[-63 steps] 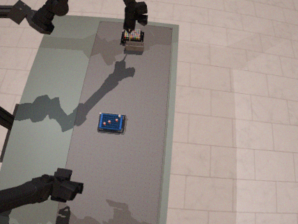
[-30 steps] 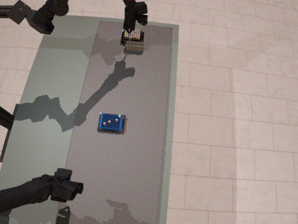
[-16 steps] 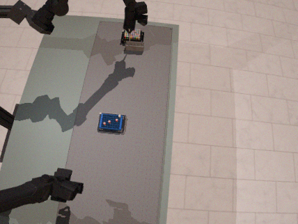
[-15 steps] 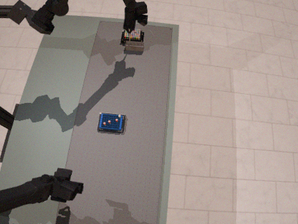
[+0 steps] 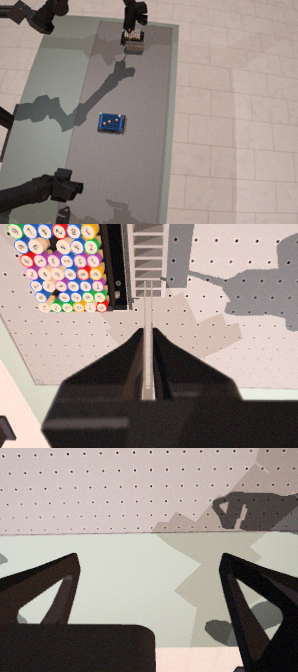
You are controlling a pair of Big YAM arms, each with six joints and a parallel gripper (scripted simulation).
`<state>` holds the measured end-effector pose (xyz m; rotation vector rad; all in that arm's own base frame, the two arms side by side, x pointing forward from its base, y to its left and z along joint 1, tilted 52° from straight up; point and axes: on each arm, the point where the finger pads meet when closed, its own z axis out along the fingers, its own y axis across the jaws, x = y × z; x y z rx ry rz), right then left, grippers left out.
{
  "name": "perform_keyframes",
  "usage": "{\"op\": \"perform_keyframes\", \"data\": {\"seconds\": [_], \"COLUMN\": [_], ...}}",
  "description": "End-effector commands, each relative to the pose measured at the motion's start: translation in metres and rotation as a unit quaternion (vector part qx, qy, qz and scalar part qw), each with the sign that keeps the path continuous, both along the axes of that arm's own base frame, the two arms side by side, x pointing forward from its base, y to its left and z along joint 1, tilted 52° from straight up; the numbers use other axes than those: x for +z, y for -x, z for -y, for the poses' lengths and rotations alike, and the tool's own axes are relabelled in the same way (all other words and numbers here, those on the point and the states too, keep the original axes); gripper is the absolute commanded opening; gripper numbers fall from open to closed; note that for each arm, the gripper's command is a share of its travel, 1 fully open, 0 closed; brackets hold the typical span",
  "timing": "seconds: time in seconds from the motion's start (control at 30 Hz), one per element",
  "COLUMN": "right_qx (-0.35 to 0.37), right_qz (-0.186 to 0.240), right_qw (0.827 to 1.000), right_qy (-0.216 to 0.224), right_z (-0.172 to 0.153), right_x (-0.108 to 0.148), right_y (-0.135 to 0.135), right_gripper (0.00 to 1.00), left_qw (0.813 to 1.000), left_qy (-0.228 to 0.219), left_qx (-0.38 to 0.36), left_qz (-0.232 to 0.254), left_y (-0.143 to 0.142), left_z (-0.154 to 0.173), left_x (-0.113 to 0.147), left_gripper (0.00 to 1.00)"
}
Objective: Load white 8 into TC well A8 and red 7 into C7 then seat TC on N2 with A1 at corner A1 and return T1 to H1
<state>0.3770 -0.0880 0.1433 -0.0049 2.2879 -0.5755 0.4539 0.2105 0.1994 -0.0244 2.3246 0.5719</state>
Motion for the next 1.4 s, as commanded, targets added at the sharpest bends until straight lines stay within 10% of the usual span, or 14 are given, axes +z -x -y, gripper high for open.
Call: {"op": "perform_keyframes", "data": {"seconds": [0.0,1.37], "right_qx": [0.006,0.006], "right_qz": [0.0,0.0], "right_qw": [1.0,1.0], "right_qy": [0.005,0.005], "right_z": [-0.001,-0.001], "right_x": [0.004,0.004], "right_y": [-0.002,-0.002], "right_gripper": [1.0,1.0], "left_qw": [1.0,1.0], "left_qy": [-0.003,-0.003], "left_qx": [0.001,0.001], "left_qz": [0.004,0.004], "left_y": [-0.001,0.0], "left_z": [-0.002,-0.002], "left_x": [0.005,0.004], "left_gripper": [0.07,0.07]}}
